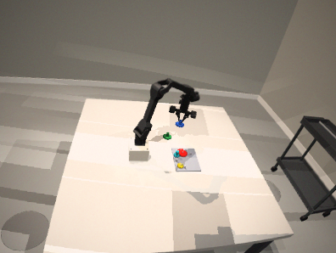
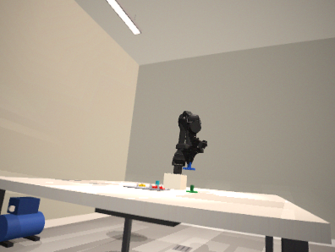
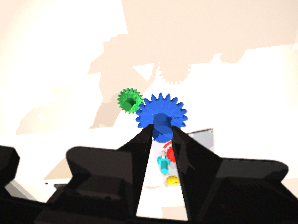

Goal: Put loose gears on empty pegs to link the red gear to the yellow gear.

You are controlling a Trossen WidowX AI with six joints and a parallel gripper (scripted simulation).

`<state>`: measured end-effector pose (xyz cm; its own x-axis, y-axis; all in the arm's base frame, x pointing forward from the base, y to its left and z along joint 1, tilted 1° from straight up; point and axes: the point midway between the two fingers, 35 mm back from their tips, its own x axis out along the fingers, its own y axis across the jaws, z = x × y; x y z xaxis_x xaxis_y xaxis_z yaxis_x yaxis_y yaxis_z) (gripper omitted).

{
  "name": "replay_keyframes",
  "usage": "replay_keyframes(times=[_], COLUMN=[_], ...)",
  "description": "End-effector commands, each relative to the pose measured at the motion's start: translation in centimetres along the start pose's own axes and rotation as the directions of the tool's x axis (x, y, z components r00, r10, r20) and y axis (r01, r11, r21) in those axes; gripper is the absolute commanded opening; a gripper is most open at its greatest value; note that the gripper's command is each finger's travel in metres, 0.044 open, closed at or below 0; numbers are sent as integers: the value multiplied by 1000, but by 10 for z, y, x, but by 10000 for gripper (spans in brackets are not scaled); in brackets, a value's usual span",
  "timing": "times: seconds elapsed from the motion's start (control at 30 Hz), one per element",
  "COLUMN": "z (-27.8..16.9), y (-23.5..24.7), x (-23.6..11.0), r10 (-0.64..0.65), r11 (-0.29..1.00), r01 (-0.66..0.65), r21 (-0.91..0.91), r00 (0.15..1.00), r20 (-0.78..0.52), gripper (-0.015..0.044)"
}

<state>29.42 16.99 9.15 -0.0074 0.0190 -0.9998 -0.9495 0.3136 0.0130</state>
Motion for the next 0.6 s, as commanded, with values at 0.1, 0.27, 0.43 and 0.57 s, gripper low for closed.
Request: replay_keyframes(times=[0.1, 0.27, 0.43, 0.57], z=[-2, -5, -16, -24], y=[3, 0, -7, -13], x=[-23, -22, -18, -14], r10=[-9, -9, -10, -11], r11=[1000, 1000, 1000, 1000], r01=[9, 9, 10, 11], r21=[-3, -3, -3, -3], r00=[1000, 1000, 1000, 1000], r20=[13, 13, 12, 11], gripper=[0, 0, 0, 0])
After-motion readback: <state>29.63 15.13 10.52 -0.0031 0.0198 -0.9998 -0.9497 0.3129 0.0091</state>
